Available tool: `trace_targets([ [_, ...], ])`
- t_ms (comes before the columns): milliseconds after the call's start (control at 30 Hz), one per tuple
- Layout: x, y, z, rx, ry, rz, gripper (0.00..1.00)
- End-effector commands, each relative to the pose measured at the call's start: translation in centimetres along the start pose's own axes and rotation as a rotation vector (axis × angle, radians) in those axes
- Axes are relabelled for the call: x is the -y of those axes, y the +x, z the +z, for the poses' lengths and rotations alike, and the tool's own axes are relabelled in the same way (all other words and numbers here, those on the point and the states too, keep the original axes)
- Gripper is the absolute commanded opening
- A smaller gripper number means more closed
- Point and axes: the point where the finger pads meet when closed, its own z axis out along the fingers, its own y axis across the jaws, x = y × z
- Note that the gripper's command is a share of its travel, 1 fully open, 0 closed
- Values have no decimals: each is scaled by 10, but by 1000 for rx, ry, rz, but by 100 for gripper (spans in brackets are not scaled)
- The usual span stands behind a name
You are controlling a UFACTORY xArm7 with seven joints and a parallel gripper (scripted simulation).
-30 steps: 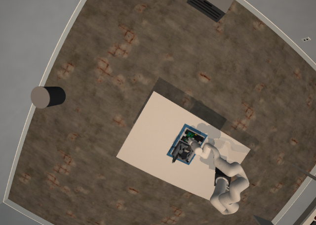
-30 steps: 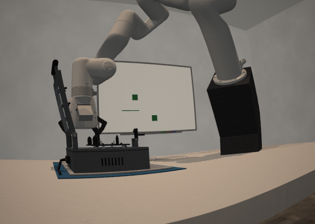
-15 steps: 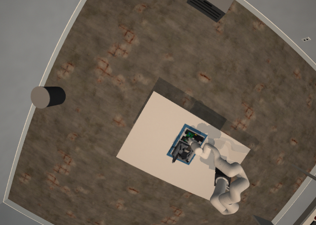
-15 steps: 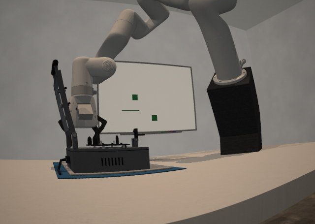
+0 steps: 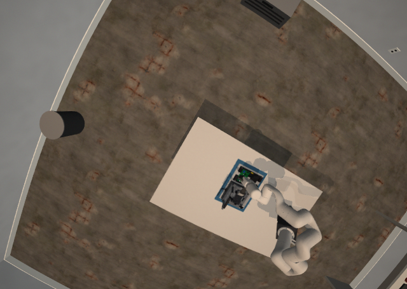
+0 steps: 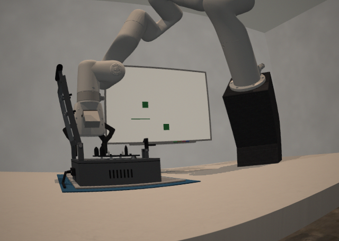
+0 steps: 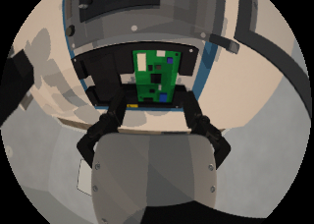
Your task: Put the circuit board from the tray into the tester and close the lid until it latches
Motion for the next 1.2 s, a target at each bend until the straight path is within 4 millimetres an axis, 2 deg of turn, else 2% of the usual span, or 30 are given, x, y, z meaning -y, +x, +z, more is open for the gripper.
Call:
trace_targets([
  [0, -1, -1, -2, 2, -2, 0, 100],
  [1167, -1, -1, -6, 2, -2, 0, 100],
])
